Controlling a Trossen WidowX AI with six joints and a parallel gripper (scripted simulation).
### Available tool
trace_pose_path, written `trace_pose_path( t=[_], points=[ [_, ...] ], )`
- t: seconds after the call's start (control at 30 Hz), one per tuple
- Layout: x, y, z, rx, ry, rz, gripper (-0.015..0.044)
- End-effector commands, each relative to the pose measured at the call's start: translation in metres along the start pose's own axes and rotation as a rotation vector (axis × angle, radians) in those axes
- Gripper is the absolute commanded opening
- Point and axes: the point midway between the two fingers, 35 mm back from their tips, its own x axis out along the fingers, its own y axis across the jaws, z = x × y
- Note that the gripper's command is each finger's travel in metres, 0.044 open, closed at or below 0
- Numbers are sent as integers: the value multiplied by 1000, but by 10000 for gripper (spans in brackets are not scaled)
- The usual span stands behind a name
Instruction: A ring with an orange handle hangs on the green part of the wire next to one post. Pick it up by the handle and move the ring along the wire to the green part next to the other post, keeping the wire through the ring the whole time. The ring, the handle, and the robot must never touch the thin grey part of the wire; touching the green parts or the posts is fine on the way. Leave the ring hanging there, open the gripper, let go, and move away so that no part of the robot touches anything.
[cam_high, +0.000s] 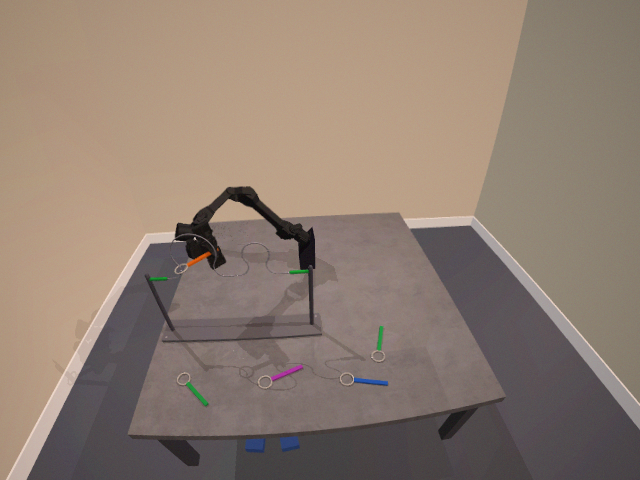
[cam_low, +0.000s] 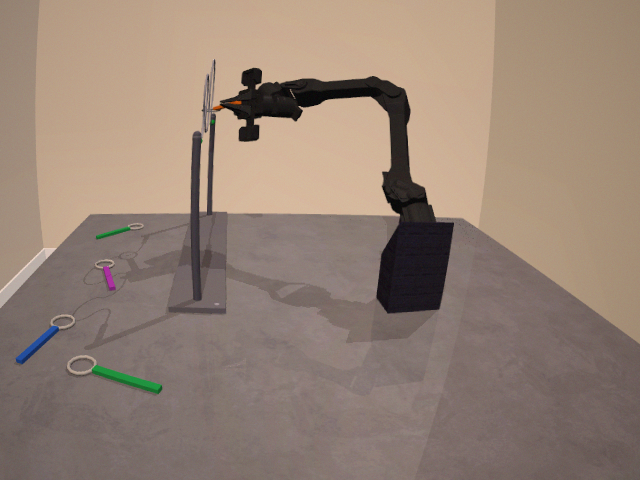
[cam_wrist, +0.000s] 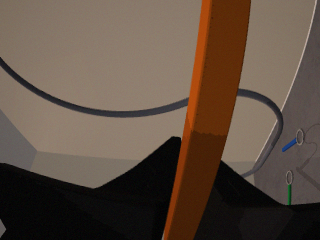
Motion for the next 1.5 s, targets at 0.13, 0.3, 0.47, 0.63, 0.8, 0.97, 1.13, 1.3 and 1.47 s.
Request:
trace_pose_path(
  t=[0.13, 0.3, 0.47, 0.63, 0.8, 0.97, 1.13, 1.3, 1.47],
  points=[
    [-2, 15, 1, 46, 0, 41, -150],
    [-2, 20, 1, 73, 1, 54, -150],
    [-2, 25, 2, 96, 1, 66, -150],
    [-3, 29, 2, 117, 2, 75, -150],
    [-3, 34, 3, 140, 3, 87, -150],
    [-4, 39, 4, 158, 3, 94, -150],
    [-5, 44, 6, 174, 4, 101, -150],
    [-6, 48, 7, 178, 5, 101, -150],
    [-6, 51, 8, 161, 5, 89, -150]
  ],
)
